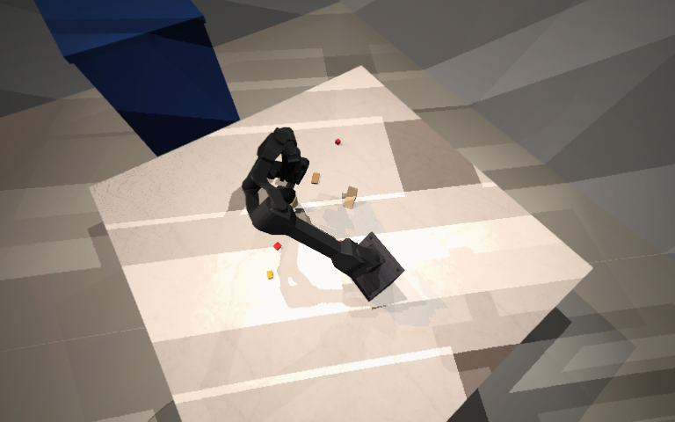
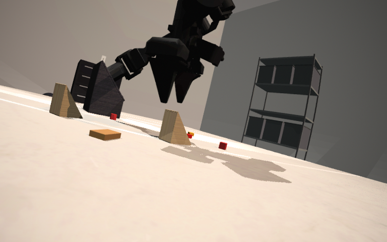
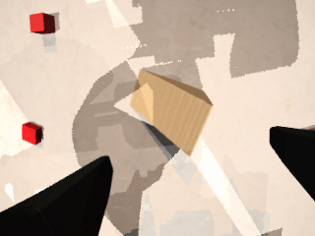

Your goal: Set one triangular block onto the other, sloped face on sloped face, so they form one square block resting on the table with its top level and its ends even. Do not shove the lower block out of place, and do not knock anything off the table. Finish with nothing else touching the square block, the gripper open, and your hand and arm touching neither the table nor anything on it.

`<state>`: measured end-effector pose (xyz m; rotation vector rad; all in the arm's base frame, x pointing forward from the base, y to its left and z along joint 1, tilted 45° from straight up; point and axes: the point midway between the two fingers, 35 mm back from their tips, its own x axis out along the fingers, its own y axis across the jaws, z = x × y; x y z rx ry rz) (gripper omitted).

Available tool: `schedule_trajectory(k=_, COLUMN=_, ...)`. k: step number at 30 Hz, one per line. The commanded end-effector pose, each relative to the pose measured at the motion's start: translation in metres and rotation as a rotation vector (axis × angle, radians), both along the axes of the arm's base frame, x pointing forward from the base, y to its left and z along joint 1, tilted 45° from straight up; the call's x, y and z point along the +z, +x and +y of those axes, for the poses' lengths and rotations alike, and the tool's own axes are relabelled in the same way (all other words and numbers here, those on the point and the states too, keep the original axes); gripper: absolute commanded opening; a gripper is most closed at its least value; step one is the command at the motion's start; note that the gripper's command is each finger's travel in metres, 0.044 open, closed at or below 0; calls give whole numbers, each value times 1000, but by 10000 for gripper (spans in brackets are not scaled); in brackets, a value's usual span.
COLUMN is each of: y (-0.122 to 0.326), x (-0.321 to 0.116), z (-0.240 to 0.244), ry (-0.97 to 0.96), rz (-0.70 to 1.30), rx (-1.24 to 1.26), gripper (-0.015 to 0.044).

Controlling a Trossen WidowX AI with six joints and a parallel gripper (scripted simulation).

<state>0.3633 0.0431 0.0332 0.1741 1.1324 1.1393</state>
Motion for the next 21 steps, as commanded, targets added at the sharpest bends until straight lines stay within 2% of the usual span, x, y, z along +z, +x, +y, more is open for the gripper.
schedule_trajectory(k=1, y=3, x=-3, z=-11, ry=62, rz=521, rx=-347, gripper=440)
schedule_trajectory(k=12, y=9, x=-6, z=-37, ry=116, rz=1738, rx=-995, gripper=440)
schedule_trajectory(k=14, y=10, x=-6, z=-39, ry=115, rz=1815, rx=-1028, gripper=440)
schedule_trajectory(k=21, y=10, x=-6, z=-39, ry=115, rz=1815, rx=-1028, gripper=440)
